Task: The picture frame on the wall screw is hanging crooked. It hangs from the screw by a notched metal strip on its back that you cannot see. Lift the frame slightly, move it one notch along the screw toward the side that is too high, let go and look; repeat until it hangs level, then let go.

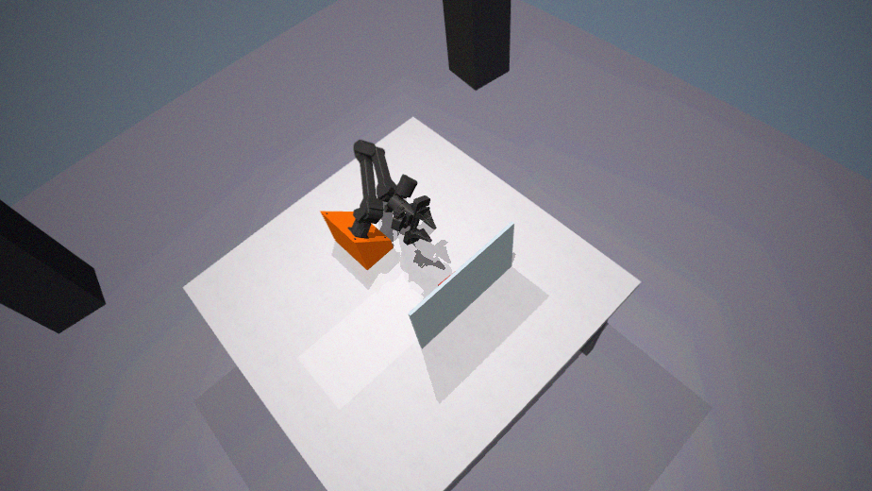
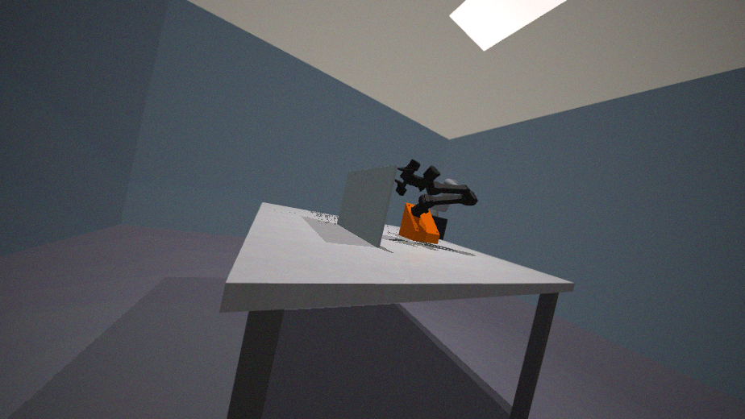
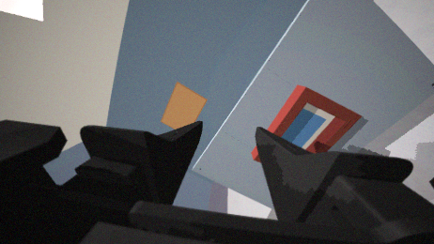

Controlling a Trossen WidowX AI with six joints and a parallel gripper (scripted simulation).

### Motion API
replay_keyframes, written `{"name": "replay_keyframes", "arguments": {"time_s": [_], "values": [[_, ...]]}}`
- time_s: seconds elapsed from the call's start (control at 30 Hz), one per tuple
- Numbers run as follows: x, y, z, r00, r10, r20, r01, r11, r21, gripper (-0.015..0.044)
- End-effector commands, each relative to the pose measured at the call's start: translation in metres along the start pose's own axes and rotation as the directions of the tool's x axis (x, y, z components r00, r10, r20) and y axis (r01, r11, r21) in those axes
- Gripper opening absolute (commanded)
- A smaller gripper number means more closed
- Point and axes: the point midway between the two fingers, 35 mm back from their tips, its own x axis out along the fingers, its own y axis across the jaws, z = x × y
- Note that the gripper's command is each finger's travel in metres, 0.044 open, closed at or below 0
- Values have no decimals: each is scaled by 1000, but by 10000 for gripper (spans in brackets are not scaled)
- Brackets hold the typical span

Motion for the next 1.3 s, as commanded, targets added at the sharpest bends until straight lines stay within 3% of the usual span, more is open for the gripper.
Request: {"name": "replay_keyframes", "arguments": {"time_s": [0.0, 0.63, 0.9, 1.27], "values": [[0, 0, -1, 1000, -1, -4, 1, 1000, -5, 260], [0, 0, -1, 1000, -1, -4, 1, 1000, -5, 260], [1, -50, -16, 1000, 0, -4, 1, 949, 315, 260], [0, -51, -17, 1000, 0, -4, 1, 946, 324, 260]]}}
